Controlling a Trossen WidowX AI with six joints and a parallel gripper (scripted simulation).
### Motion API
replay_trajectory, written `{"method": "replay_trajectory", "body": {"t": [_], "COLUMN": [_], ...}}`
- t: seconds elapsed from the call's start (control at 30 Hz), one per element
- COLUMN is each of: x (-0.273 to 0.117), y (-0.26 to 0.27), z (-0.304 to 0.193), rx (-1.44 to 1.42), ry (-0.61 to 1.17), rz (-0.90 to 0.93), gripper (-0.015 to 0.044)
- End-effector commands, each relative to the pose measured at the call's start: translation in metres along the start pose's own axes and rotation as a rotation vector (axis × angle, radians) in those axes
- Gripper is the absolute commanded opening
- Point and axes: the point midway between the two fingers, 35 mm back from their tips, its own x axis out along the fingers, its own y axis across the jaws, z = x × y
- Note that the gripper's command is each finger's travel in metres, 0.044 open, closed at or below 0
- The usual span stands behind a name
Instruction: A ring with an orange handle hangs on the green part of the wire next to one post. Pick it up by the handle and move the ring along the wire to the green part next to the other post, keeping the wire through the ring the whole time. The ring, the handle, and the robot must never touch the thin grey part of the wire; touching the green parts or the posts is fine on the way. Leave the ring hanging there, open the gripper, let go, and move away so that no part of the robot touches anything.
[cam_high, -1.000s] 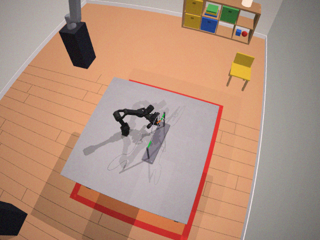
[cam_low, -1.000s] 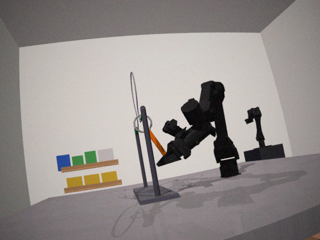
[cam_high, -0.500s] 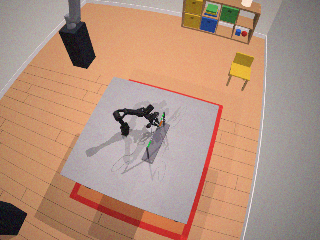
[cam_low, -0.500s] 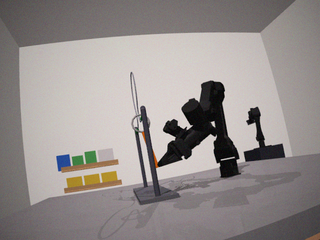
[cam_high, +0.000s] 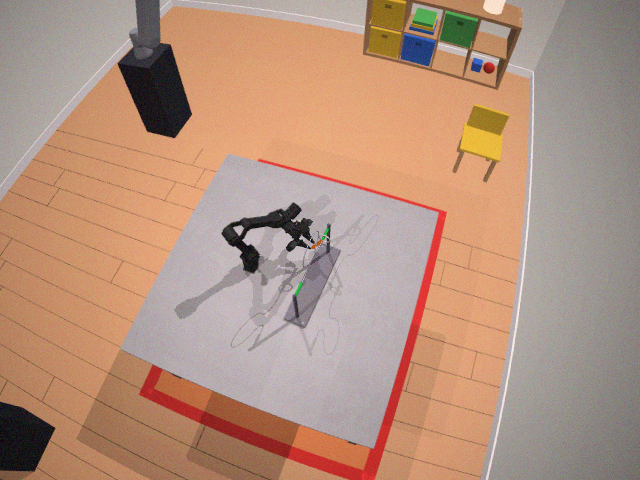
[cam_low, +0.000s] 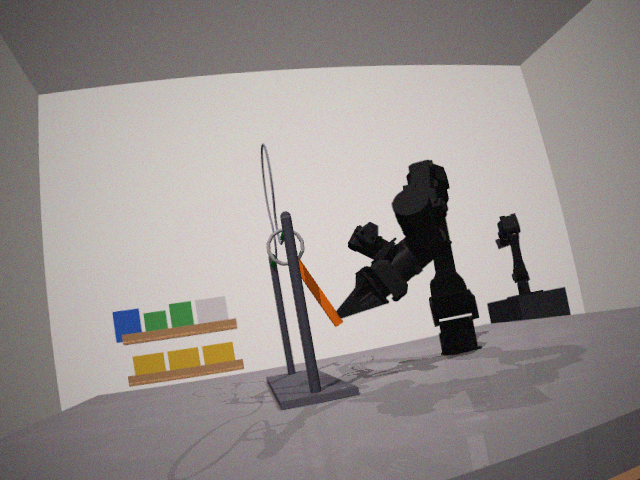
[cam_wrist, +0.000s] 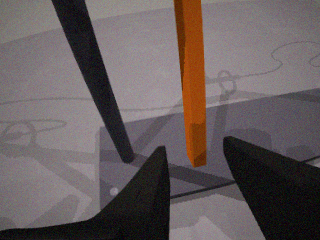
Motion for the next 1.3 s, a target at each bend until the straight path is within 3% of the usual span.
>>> {"method": "replay_trajectory", "body": {"t": [0.0,1.03,1.27], "x": [-0.005,-0.005,-0.052], "y": [-0.001,-0.001,-0.002], "z": [0.003,0.003,0.003], "rx": [0.012,0.012,0.005], "ry": [-0.006,-0.006,-0.007], "rz": [0.0,0.0,0.003], "gripper": [0.016,0.016,0.0344]}}
